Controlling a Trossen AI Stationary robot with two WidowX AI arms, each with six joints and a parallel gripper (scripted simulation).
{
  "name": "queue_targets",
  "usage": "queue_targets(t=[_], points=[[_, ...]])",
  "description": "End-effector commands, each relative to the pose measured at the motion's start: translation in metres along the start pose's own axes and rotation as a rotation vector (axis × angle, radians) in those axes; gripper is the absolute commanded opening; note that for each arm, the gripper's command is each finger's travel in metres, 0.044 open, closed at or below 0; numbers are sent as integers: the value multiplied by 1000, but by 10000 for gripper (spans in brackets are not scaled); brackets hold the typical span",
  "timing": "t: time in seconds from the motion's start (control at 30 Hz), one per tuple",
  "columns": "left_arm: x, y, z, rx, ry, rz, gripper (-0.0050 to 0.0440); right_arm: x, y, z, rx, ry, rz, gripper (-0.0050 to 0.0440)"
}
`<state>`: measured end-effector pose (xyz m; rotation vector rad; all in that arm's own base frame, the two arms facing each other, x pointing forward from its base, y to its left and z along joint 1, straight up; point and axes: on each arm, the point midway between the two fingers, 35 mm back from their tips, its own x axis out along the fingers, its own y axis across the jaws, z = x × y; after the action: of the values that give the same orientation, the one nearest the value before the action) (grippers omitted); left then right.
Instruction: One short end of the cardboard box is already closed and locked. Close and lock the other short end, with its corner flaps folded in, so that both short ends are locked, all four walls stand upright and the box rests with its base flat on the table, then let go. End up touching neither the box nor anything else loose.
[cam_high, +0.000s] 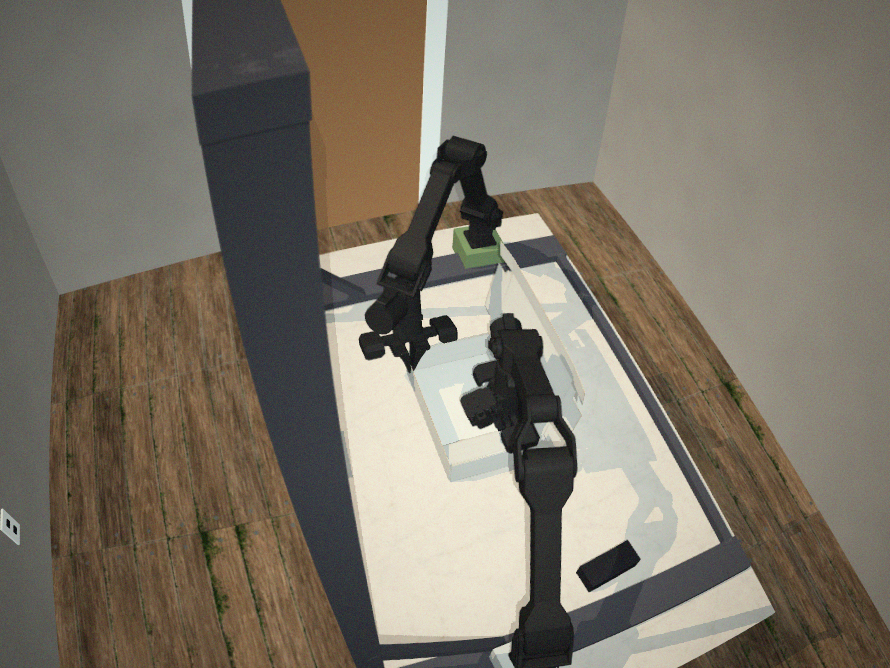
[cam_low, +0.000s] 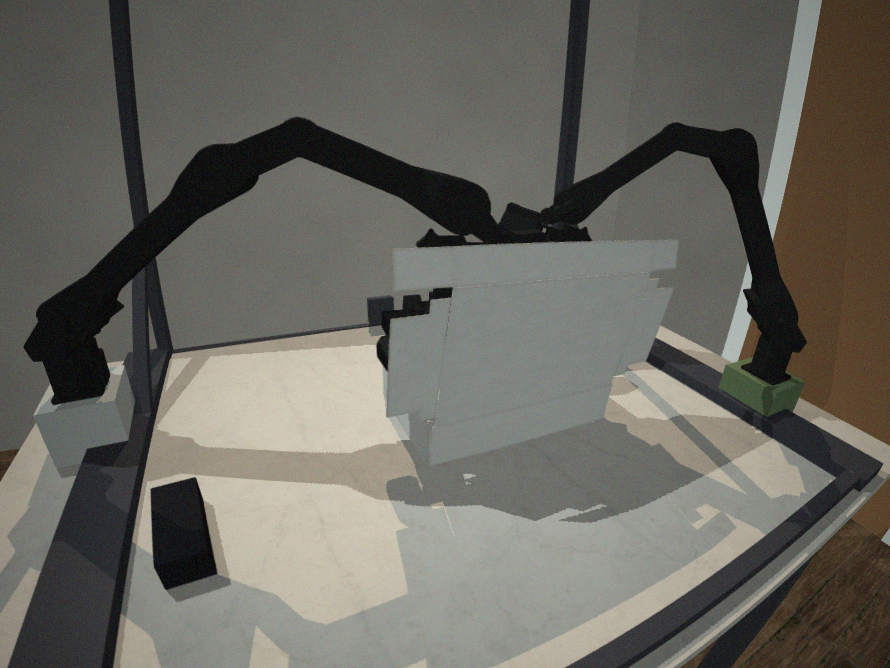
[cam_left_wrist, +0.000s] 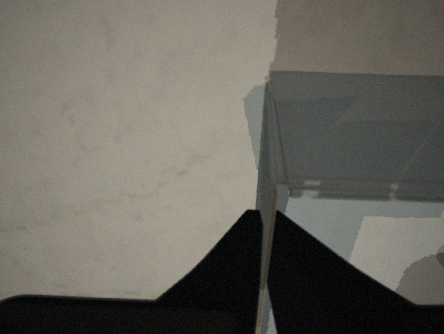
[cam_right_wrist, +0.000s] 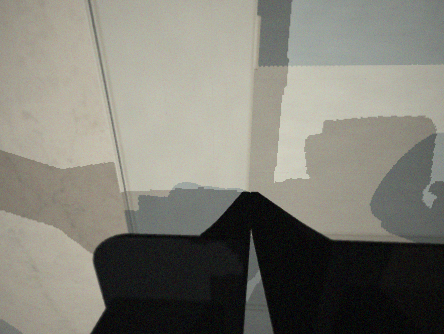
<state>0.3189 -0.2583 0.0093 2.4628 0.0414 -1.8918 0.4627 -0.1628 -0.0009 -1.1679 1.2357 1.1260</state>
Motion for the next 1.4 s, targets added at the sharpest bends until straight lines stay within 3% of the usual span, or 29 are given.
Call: queue_targets(t=[0.0,0.57,1.07,1.2,1.37], points=[[-6,3,-4,-3,12,16,6,-9,-4,-2,-2,11,-34,0],[-6,3,-4,-3,12,16,6,13,6,-2,-2,11,-33,0],[-6,3,-4,-3,12,16,6,17,27,-1,-2,11,-30,0],[-6,3,-4,-3,12,16,6,11,27,-1,-2,11,-30,0],[-6,3,-3,-3,11,16,6,-41,29,0,-2,11,-29,0]])
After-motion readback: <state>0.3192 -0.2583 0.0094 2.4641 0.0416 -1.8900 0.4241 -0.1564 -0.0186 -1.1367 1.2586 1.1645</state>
